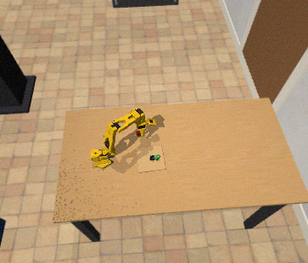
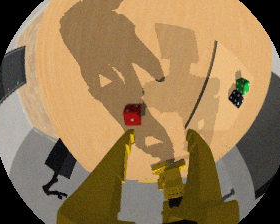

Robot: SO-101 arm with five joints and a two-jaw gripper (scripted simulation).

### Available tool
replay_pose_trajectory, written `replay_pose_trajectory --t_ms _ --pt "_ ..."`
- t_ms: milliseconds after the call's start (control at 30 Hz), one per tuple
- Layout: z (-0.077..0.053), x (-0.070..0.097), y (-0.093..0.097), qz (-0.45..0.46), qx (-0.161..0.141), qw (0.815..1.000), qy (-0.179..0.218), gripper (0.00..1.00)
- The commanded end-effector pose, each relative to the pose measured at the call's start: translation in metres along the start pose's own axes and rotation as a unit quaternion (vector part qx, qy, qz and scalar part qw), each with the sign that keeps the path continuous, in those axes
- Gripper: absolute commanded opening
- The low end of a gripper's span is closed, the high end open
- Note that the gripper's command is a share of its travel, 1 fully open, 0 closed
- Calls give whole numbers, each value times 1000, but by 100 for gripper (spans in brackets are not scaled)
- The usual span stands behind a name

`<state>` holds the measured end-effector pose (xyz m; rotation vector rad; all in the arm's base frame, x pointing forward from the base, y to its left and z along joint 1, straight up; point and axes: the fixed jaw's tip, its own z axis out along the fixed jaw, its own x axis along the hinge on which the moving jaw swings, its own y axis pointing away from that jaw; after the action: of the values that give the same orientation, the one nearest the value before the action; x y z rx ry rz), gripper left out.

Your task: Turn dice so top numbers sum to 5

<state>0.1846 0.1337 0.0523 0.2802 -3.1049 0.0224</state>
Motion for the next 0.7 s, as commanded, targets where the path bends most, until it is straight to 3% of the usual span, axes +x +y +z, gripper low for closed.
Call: replay_pose_trajectory --t_ms 0,200,667 --pt "-10 3 19 -14 -15 999 -31 28" --pt "-9 10 30 -25 -16 999 -30 28" --pt "-9 11 31 -26 -16 999 -30 28"
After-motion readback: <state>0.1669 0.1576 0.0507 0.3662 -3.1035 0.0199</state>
